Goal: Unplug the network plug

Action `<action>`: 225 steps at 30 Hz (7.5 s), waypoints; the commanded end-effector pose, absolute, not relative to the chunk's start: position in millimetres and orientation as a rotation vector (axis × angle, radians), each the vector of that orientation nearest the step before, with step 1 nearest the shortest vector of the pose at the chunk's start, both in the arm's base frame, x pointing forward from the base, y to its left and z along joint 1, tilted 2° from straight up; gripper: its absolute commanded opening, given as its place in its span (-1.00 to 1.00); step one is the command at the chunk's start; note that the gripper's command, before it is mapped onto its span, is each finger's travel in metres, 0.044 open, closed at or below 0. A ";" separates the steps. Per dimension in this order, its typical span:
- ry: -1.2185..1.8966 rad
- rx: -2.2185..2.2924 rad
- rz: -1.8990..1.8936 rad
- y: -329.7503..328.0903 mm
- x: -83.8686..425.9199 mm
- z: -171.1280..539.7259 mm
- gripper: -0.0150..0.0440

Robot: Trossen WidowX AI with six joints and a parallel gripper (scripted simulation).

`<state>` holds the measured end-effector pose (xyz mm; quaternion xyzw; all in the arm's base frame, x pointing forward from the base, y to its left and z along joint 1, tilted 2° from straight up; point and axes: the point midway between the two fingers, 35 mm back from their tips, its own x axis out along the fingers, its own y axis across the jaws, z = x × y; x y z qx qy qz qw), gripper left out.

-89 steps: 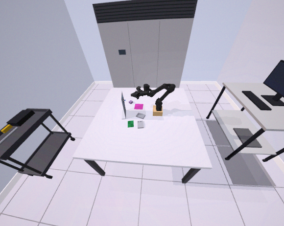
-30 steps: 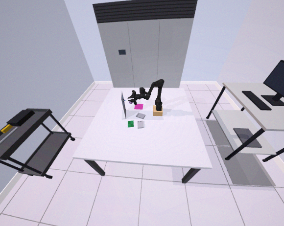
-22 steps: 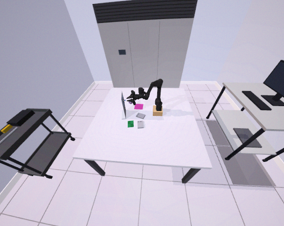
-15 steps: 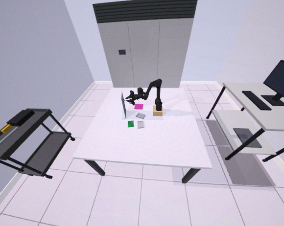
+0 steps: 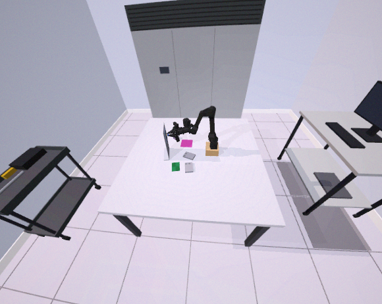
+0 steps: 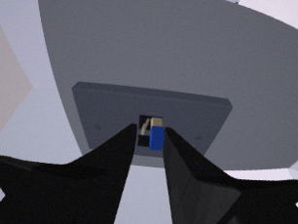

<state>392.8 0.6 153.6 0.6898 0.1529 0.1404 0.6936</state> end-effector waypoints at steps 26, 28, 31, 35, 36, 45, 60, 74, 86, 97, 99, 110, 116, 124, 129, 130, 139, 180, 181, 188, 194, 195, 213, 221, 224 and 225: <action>0.344 1.547 0.305 -0.6 386.8 151.0 -0.49; 0.344 1.547 0.305 -0.9 385.5 151.0 -0.49; 0.344 1.547 0.305 -1.2 383.7 151.0 -0.49; 0.344 1.547 0.305 -1.6 381.3 151.0 -0.49; 0.344 1.547 0.305 -1.7 380.7 151.0 -0.49; 0.345 1.547 0.305 -2.6 375.2 151.0 -0.49; 0.345 1.547 0.304 -5.8 365.1 151.1 -0.49; 0.346 1.547 0.304 -8.7 355.8 151.1 -0.49; 0.346 1.547 0.303 -11.3 347.7 151.2 -0.49; 0.347 1.547 0.303 -13.7 340.4 151.3 -0.49; 0.347 1.547 0.303 -14.2 339.1 151.3 -0.49; 0.347 1.547 0.302 -16.5 332.1 151.4 -0.49; 0.347 1.546 0.302 -17.7 328.4 151.5 -0.49; 0.350 1.553 0.296 -17.9 329.9 161.3 -0.49; 0.349 1.552 0.297 -17.7 327.8 170.8 -0.49; 0.349 1.551 0.297 -17.6 327.3 172.7 -0.49; 0.349 1.549 0.299 -16.3 321.6 189.8 -0.49; 0.363 1.720 -0.737 -112.8 302.4 73.1 -0.49; 0.367 1.714 -0.780 -115.9 299.0 67.7 -0.49; 0.399 1.642 -1.080 -134.9 269.6 34.2 -0.49; 0.407 1.620 -1.142 -138.4 262.3 28.2 -0.49; 0.407 1.620 -1.142 -138.4 262.3 28.2 -0.49; 0.407 1.620 -1.142 -139.5 263.8 11.4 -0.49; 0.408 1.620 -1.142 -139.8 264.0 2.2 -0.49; 0.408 1.620 -1.142 -139.8 264.0 -1.2 -0.49; 0.408 1.620 -1.142 -139.9 263.9 -2.3 -0.49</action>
